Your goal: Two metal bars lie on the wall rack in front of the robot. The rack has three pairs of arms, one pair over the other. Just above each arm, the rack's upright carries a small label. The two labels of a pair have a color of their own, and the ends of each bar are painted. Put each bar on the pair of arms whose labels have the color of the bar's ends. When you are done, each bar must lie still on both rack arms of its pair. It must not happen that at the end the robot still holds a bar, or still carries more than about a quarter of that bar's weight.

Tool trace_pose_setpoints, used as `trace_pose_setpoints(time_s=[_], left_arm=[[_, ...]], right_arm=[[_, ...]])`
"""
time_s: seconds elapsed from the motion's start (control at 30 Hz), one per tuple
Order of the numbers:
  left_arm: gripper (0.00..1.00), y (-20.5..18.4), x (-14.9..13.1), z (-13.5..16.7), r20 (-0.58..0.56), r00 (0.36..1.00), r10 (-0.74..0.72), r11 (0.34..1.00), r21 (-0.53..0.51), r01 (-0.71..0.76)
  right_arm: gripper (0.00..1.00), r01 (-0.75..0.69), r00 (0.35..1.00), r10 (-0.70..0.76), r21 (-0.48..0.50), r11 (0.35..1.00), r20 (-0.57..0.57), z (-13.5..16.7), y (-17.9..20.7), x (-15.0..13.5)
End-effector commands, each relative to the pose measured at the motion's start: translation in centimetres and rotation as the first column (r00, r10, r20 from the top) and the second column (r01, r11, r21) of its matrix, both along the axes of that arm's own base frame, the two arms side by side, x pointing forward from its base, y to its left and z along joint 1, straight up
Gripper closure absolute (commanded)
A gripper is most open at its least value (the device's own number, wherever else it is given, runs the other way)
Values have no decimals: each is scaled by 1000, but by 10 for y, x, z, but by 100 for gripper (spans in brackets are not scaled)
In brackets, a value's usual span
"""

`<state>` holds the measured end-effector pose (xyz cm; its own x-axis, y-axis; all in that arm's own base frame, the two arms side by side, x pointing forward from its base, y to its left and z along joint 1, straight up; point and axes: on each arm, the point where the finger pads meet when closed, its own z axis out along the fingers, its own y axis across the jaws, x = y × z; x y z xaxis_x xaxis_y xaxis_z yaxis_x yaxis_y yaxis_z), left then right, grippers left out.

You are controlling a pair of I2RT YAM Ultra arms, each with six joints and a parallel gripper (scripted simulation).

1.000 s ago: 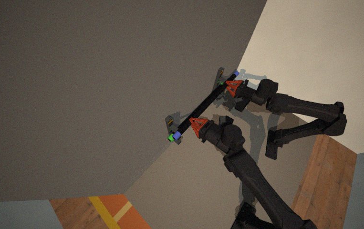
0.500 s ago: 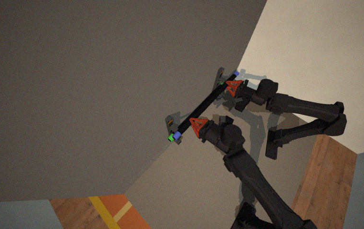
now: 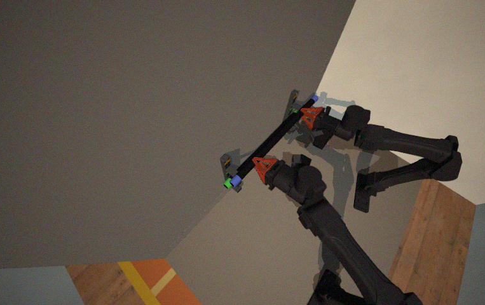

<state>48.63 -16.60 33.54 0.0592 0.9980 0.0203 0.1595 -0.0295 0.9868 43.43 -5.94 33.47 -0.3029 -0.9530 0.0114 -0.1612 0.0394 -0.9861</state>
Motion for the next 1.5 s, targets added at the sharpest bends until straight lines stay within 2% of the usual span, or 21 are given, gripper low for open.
trace_pose_setpoints(time_s=[0.0,0.73,1.47], left_arm=[[100,5,-9,69,160,987,12,1000,-27,-8],[100,5,-9,49,160,987,12,1000,-27,-8],[100,5,-9,6,161,987,12,1000,-26,-8]], right_arm=[[100,10,987,-4,-39,999,160,66,1,-8],[100,10,987,-4,-39,999,160,47,1,-8],[100,10,987,-4,-39,999,161,4,1,-8]])
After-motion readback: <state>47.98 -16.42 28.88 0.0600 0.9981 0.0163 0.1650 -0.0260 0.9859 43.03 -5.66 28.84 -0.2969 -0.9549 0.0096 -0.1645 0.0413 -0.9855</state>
